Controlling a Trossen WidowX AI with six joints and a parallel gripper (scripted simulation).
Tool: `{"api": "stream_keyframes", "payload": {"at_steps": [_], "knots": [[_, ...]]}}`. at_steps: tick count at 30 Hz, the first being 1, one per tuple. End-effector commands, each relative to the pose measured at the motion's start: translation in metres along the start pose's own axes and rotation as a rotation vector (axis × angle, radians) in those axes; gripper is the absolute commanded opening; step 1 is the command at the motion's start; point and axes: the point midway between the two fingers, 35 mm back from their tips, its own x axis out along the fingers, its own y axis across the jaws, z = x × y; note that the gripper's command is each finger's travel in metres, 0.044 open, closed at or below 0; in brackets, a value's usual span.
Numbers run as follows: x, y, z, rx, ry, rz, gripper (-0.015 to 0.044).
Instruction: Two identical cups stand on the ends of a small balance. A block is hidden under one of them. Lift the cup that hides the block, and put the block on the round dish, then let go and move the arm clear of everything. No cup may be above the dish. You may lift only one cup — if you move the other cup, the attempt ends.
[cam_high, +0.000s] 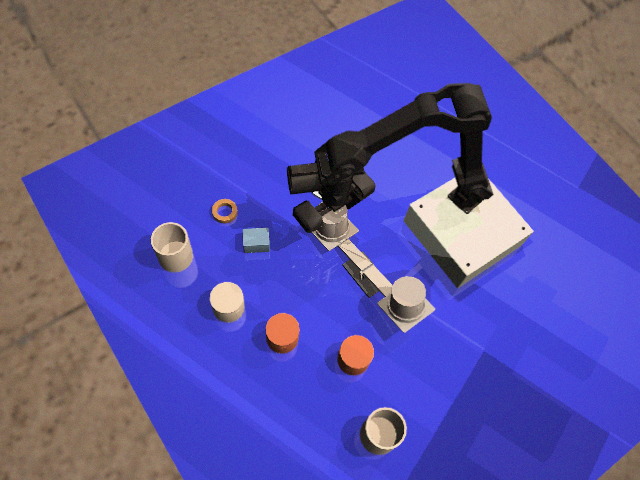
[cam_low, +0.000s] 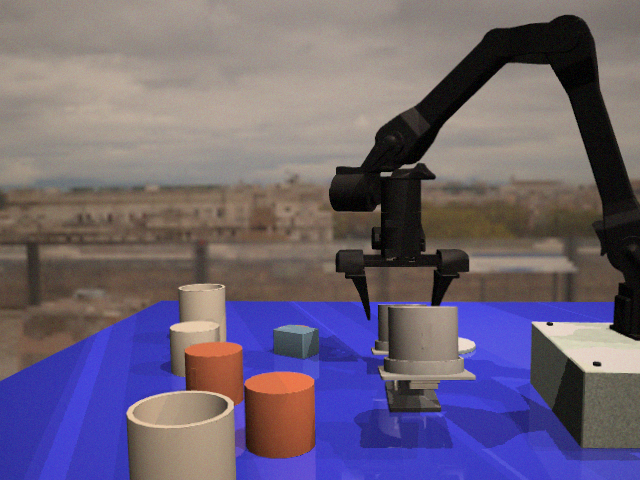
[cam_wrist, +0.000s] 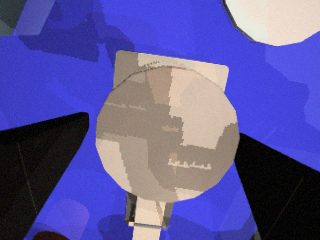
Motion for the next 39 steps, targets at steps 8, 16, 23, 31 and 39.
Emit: {"api": "stream_keyframes", "payload": {"at_steps": [8, 16, 23, 31, 39], "knots": [[0.018, -0.002, -0.001, 0.005, -0.002, -0.004, 0.044], [0.023, -0.003, -0.001, 0.005, -0.002, -0.004, 0.0361], [0.023, -0.003, -0.001, 0.005, -0.002, -0.004, 0.0315], [0.018, -0.002, 0.0, 0.005, -0.002, -0.004, 0.0105], [0.009, 0.0, 0.001, 0.005, -0.002, -0.004, 0.0]]}}
